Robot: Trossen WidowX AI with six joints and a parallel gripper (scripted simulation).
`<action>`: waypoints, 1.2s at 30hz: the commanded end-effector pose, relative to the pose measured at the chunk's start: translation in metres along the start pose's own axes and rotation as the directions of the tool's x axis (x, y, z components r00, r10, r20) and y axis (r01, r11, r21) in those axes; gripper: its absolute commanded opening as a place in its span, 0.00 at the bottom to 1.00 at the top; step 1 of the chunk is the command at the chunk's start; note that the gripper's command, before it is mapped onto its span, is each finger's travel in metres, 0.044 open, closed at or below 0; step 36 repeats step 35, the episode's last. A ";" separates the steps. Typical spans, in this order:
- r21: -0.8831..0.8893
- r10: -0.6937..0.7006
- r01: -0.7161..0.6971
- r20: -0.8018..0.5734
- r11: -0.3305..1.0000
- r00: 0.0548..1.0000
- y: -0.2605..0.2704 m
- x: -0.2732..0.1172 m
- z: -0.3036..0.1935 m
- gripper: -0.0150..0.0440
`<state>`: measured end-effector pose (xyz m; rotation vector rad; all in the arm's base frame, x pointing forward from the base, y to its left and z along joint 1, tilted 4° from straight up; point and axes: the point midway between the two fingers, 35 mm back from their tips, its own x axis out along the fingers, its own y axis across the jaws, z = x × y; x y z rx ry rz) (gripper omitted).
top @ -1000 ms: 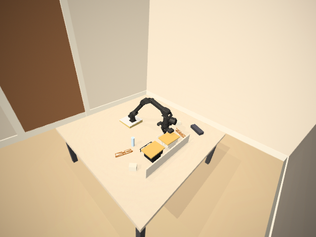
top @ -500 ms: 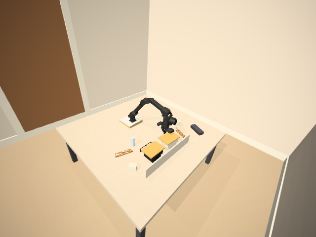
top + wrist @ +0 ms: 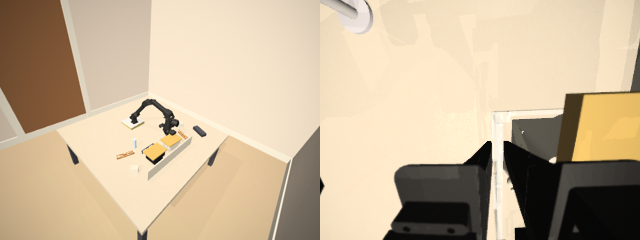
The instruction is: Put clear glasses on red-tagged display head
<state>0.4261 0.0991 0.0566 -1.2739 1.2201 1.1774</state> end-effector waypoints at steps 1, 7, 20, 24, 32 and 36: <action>0.000 0.000 0.000 0.001 1.000 1.000 0.000 0.000 0.000 0.44; 0.000 0.000 0.000 0.001 1.000 1.000 0.000 0.000 0.000 0.44; -0.004 0.030 -0.030 0.007 1.000 1.000 0.003 -0.033 -0.001 0.44; -0.004 0.031 -0.031 0.007 0.999 0.999 0.021 -0.037 -0.001 0.44; -0.004 0.033 -0.033 0.007 0.999 0.999 0.044 -0.045 -0.001 0.44; -0.004 0.034 -0.034 0.007 0.999 0.999 0.055 -0.050 -0.001 0.44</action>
